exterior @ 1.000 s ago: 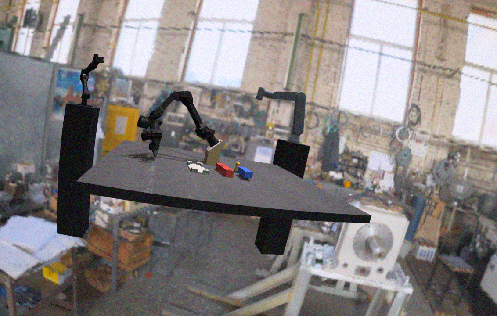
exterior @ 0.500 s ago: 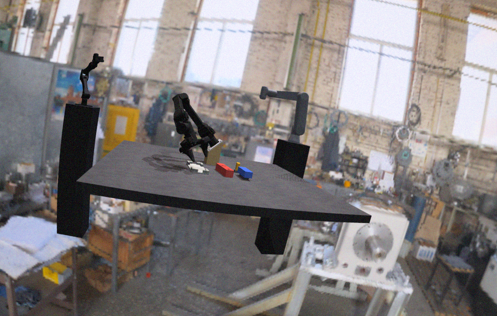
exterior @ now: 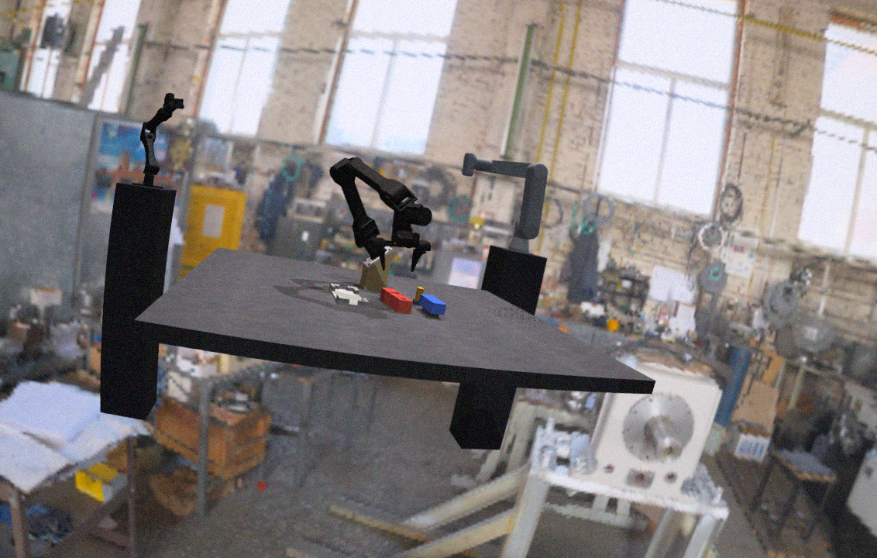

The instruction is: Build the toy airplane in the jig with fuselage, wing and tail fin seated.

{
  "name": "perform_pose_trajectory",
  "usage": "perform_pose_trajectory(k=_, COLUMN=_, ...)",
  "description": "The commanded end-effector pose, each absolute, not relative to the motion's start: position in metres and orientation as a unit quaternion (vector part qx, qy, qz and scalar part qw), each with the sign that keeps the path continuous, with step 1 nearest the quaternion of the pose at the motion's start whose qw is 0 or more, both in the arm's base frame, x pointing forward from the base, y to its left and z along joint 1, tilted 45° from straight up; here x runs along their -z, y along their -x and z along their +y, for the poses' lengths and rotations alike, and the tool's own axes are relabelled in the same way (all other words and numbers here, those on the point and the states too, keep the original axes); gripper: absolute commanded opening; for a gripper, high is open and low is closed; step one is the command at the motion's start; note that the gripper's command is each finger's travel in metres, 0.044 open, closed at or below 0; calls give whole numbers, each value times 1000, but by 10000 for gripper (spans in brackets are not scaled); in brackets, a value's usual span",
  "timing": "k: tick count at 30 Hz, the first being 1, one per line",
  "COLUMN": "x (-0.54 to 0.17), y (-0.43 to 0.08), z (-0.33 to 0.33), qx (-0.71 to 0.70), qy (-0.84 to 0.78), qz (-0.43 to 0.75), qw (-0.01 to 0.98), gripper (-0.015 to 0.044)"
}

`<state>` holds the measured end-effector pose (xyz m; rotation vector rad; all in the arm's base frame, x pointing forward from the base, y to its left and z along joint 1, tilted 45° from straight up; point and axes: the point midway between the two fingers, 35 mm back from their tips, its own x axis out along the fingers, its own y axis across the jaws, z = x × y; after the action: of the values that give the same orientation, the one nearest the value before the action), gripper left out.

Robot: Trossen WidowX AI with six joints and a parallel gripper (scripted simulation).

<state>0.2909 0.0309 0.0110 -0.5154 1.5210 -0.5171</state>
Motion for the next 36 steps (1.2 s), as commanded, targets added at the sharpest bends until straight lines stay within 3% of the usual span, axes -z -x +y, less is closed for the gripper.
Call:
perform_pose_trajectory(k=1, x=-4, y=-278, z=48, qx=221, qy=311, qz=661, qw=646, gripper=440)
perform_pose_trajectory(k=36, x=63, y=-281, z=-17, qx=221, qy=318, qz=659, qw=645, gripper=440)
